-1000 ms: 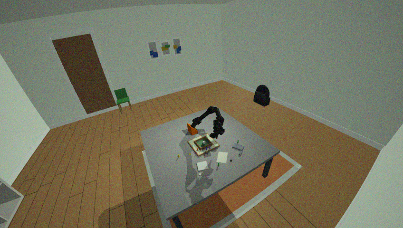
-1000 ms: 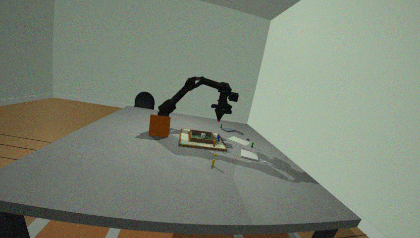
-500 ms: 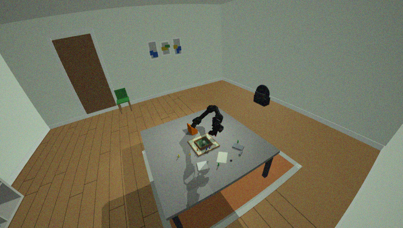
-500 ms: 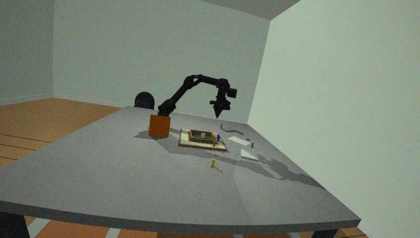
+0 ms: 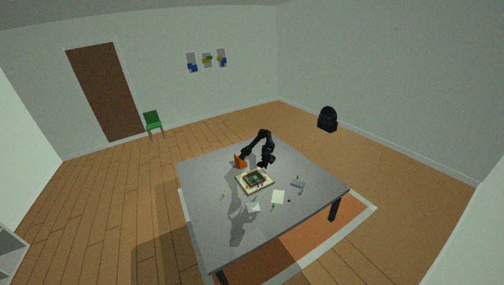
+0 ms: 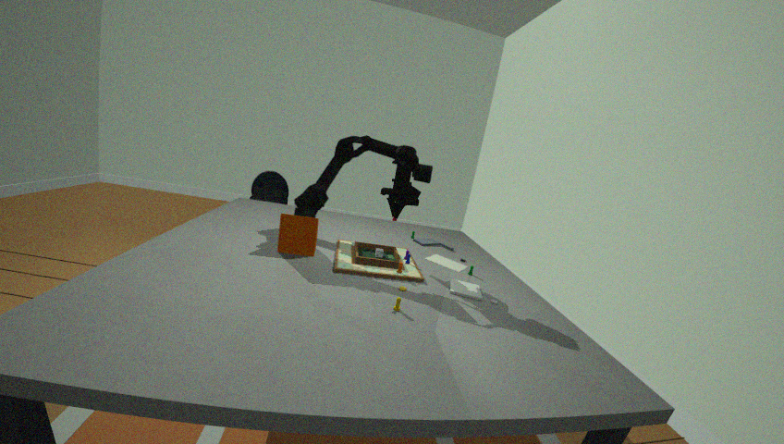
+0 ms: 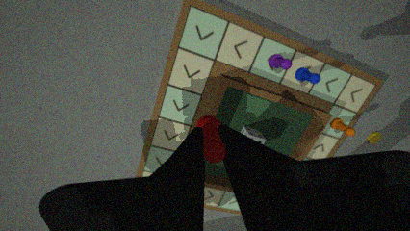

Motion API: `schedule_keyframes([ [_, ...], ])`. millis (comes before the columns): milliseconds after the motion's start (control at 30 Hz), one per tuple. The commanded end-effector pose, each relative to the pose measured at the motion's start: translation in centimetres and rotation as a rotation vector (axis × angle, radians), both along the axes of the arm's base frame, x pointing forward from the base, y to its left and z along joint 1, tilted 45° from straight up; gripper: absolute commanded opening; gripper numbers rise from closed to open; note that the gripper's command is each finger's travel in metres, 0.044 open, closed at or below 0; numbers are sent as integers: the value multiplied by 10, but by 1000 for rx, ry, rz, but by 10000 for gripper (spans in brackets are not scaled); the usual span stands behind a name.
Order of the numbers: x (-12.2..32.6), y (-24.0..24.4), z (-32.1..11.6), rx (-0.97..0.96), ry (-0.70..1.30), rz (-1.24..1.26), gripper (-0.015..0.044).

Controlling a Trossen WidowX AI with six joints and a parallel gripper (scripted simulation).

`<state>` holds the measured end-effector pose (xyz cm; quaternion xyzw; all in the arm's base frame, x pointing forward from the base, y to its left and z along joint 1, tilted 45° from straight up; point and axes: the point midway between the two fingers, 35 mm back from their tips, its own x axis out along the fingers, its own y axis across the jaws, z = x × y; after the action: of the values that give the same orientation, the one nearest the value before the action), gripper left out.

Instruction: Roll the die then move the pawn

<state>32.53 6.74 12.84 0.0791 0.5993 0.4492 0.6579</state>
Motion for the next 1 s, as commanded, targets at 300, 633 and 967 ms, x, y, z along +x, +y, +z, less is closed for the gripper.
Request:
schedule_keyframes([
  [300,-42,-8,-16,-6,0,4,0],
  [633,-76,-11,-30,-6,3,5,0],
  [967,-111,-11,-45,-5,5,5,0],
])
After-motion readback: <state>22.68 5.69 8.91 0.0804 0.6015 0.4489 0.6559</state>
